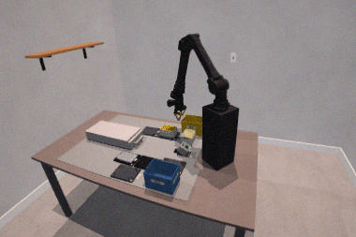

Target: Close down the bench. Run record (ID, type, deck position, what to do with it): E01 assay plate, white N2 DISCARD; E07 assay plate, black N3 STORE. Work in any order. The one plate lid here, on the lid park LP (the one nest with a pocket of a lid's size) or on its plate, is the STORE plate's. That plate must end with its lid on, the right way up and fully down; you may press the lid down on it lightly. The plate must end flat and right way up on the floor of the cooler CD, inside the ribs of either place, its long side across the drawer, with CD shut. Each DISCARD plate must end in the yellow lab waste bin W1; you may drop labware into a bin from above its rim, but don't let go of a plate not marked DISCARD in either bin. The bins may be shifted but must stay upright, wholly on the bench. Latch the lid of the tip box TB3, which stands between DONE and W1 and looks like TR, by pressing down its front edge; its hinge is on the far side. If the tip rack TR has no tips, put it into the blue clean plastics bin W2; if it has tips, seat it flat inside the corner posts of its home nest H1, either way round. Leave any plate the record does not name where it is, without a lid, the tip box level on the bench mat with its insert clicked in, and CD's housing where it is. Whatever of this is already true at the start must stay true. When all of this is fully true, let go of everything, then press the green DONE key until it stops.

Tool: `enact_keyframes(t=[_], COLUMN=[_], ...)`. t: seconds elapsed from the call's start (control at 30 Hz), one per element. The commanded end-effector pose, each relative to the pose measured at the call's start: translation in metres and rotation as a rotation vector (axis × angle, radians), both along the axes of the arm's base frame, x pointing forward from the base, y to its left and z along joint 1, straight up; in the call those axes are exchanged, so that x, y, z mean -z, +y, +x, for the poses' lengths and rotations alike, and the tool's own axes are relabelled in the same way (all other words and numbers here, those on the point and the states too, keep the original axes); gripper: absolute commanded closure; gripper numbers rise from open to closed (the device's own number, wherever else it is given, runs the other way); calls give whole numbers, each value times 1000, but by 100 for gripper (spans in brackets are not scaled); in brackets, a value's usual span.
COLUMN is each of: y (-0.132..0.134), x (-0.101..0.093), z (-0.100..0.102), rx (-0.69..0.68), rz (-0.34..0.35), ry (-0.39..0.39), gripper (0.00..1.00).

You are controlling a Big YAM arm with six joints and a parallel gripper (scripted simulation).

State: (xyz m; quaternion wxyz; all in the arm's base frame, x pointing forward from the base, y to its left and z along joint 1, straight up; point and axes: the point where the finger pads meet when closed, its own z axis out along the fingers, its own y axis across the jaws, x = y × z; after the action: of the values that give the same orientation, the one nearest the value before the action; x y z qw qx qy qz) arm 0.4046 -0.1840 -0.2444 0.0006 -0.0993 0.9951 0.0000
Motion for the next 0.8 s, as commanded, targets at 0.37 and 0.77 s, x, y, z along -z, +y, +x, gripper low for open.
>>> enact_keyframes(t=[0.37,0.77], y=[35,67], x=[-7,-12], z=[50,82], rx=[20,20], rz=[-8,-8], ry=[-18,-21], gripper=[0,0])
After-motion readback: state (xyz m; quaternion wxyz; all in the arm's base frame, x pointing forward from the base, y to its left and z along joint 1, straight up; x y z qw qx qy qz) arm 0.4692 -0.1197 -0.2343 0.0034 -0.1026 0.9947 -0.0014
